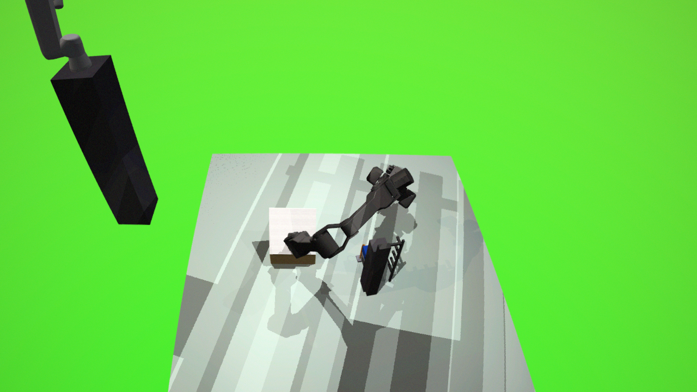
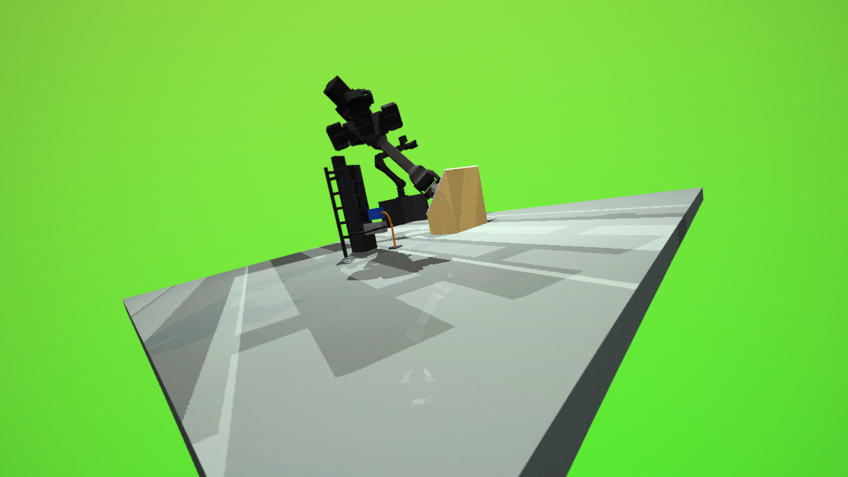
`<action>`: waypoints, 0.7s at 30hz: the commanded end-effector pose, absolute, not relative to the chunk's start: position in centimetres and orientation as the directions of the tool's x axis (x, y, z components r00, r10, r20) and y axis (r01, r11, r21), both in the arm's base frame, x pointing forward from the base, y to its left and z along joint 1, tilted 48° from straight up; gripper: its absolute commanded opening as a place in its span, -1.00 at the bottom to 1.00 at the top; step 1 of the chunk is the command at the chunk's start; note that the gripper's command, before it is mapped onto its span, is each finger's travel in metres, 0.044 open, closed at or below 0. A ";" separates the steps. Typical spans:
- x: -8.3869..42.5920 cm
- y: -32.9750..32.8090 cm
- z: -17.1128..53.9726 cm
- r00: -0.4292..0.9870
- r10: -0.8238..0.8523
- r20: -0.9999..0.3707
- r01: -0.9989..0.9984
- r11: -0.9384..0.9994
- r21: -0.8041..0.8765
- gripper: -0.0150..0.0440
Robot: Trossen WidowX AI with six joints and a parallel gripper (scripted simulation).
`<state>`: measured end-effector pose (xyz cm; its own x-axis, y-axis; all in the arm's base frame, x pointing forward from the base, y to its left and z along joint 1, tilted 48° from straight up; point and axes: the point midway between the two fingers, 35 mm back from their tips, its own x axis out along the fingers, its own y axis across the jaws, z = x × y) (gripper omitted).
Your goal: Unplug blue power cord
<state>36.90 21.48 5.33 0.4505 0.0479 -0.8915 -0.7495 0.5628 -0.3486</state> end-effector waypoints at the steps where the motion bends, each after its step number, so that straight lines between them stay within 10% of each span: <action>1: 34.8 17.3 3.4 0.357 -0.139 -0.924 -0.821 0.425 -0.382 0.05; 12: 26.6 3.6 3.6 0.009 -0.716 -0.698 -0.995 -0.076 0.064 0.05; 21: 26.3 3.0 3.9 -0.005 -0.741 -0.672 -0.989 -0.096 0.113 0.05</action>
<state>26.29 3.04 3.86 -0.0049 -0.7352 -0.6778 -0.9911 -0.0864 0.1009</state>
